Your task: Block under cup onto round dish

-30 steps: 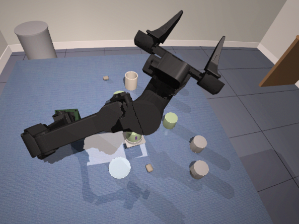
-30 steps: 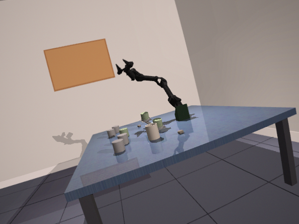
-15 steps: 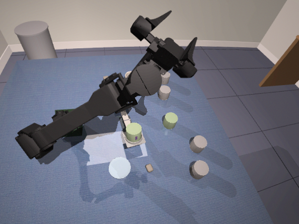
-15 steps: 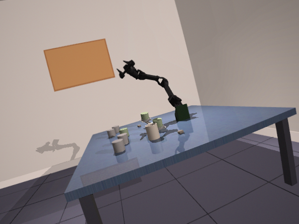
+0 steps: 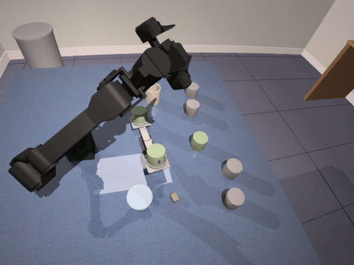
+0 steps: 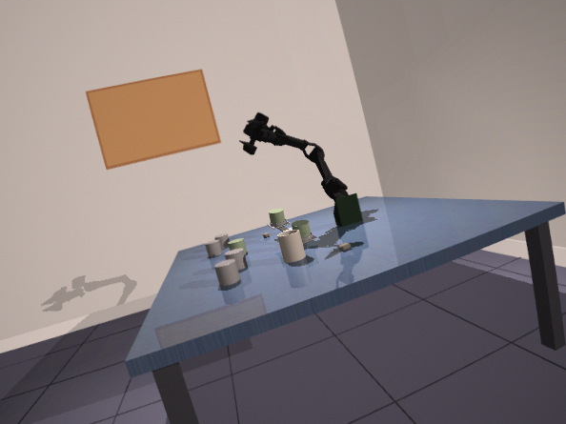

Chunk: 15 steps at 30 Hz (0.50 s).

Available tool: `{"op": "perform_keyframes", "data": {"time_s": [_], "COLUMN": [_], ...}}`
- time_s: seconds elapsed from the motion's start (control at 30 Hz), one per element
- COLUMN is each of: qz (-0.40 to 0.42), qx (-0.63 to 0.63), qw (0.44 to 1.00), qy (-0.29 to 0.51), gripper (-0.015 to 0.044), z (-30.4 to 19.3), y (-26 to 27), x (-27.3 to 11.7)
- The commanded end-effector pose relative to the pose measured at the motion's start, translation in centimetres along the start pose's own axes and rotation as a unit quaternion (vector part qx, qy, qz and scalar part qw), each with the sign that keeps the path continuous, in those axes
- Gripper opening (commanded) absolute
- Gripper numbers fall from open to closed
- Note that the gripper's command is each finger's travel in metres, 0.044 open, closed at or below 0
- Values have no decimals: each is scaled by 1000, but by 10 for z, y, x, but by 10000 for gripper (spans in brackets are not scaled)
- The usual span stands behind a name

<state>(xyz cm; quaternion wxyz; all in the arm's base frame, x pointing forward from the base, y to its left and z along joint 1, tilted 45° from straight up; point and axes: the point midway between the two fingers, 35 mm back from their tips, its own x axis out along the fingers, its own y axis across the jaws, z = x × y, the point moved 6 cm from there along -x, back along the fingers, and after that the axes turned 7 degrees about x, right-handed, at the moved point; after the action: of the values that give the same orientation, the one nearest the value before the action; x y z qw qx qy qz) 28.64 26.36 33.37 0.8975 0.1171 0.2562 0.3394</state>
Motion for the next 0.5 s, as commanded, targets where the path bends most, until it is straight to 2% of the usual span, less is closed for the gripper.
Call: {"op": "perform_keyframes", "data": {"time_s": [0.0, 0.47], "qz": [-47, -224], "qx": [18, 0], "qw": [998, 957], "qy": [48, 183], "gripper": [440, 440], "z": [-32, -137], "y": [-3, -17], "x": [1, -24]}}
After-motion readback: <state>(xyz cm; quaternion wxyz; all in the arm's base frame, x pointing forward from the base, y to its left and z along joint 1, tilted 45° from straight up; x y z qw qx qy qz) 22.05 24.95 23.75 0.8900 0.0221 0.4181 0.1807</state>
